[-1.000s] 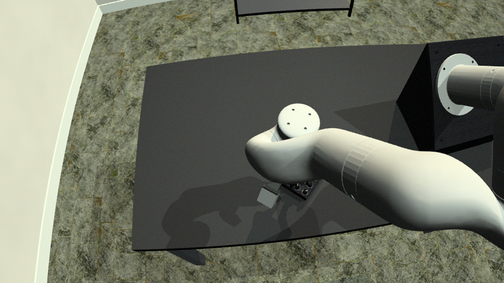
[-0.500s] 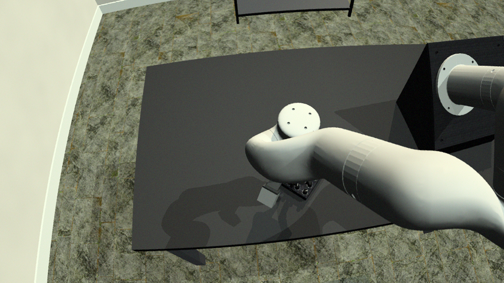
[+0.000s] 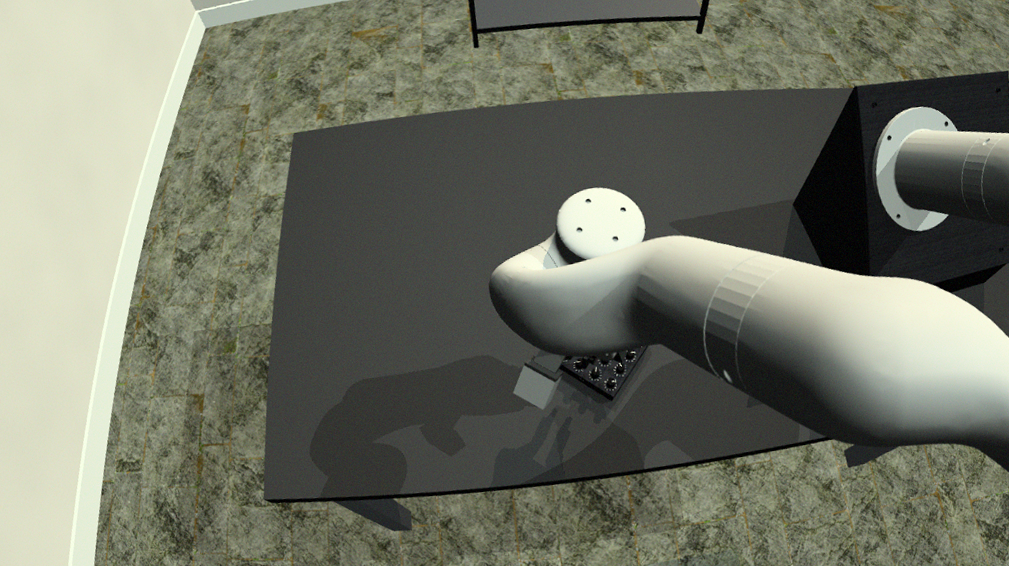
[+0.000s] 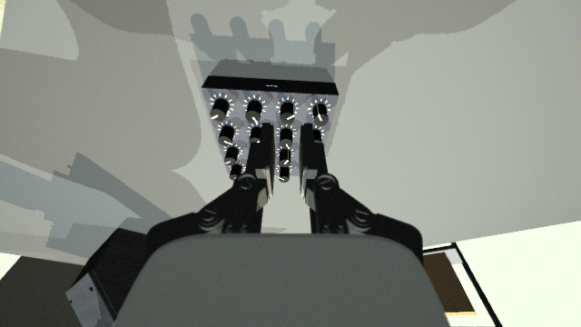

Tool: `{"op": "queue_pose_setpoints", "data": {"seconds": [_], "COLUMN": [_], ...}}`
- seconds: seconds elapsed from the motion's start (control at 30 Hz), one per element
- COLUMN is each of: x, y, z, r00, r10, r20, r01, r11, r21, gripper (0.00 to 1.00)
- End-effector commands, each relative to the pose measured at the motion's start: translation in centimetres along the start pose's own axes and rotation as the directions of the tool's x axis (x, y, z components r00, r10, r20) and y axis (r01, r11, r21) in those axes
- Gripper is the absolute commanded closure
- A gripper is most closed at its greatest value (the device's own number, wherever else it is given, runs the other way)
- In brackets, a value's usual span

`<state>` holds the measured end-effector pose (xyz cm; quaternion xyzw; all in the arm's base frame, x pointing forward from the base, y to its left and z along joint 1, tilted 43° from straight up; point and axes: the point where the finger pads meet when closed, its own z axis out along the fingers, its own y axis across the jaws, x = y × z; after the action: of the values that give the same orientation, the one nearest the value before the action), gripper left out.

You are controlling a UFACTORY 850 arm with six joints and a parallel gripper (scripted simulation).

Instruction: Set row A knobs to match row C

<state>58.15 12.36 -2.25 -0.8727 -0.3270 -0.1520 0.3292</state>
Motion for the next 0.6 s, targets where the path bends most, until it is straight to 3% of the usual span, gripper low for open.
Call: {"op": "queue_pose_setpoints", "data": {"seconds": [0.0, 0.57], "x": [0.05, 0.05], "y": [0.04, 0.04], "z": [-0.39, -0.46], "r00": [1.0, 1.0], "r10": [0.0, 0.006], "r20": [-0.001, -0.001], "r01": [0.0, -0.006], "r11": [1.0, 1.0], "r21": [-0.001, -0.001], "gripper": [0.81, 0.81]}}
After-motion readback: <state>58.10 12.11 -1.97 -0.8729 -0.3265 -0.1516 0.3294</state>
